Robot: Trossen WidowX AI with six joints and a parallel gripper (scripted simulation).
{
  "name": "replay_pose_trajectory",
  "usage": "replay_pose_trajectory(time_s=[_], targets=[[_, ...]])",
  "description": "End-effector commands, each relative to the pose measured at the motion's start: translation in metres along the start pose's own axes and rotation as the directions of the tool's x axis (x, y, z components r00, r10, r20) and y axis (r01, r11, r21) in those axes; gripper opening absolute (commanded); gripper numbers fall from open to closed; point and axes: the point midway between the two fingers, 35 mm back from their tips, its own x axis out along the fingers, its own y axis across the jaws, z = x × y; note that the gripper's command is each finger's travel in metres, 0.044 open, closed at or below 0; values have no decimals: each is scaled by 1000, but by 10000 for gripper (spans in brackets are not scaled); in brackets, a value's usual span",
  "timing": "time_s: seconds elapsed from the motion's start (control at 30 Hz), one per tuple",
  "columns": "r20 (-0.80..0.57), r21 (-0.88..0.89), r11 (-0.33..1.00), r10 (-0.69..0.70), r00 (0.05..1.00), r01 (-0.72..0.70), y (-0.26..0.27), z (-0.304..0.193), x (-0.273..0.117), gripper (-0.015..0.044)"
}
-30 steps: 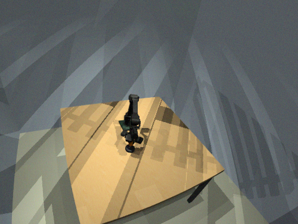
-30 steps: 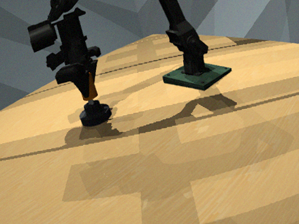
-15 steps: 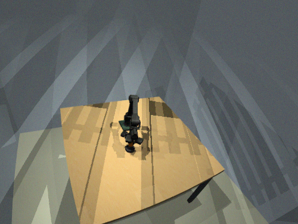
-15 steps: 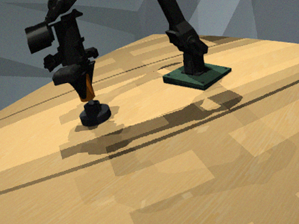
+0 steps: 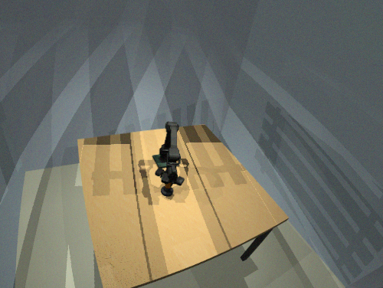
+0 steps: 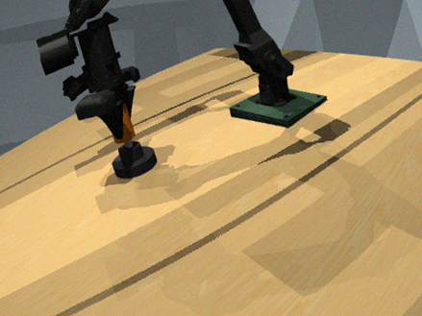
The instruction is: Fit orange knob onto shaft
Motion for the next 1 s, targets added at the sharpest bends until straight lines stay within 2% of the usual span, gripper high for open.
replay_pose_trajectory(time_s=[0.0, 0.3, 0.53, 0.97], targets=[[1, 2, 1000, -4, 1000, 4, -2, -3, 1, 0], [1, 11, 1000, -4, 1000, 4, -2, -3, -4, 0], [1, 210, 978, -4, 1000, 4, -1, -1, -3, 0], [1, 210, 978, -4, 1000, 4, 0, 1, 1, 0]])
